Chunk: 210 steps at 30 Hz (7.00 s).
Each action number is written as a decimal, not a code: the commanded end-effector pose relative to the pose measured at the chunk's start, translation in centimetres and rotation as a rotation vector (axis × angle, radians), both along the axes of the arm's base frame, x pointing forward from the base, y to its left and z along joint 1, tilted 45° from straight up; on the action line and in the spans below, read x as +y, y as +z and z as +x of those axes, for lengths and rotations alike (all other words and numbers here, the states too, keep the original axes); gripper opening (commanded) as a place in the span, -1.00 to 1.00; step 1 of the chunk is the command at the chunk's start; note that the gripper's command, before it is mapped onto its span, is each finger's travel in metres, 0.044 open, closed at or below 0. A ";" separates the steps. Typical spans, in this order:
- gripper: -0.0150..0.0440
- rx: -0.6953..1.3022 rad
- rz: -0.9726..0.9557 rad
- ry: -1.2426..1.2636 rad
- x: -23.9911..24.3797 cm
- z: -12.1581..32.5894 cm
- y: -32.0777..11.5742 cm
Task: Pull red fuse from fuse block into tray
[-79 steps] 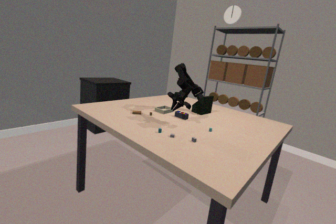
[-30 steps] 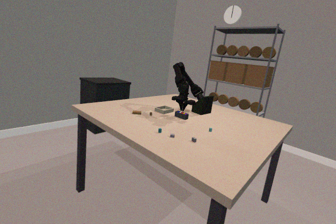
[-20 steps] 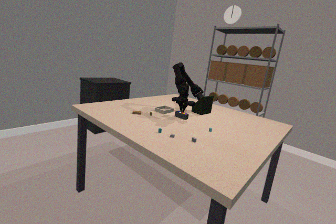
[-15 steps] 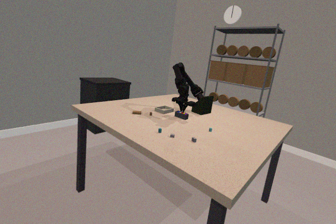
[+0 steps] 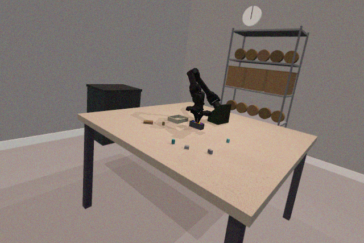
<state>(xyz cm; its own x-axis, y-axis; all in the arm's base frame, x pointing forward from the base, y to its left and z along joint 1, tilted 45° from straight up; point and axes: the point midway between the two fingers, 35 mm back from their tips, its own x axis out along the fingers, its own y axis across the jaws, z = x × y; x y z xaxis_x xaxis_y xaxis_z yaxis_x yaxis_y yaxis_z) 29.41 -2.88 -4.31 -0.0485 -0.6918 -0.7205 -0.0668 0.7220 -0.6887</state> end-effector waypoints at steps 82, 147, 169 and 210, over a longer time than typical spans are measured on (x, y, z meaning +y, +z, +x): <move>-0.49 0.006 -0.004 0.003 1.8 0.1 1.8; -0.49 0.007 -0.013 0.004 -9.4 0.4 16.9; -0.49 0.007 -0.015 0.004 -11.9 0.2 14.4; 0.63 0.011 -0.007 0.007 -9.3 0.4 16.8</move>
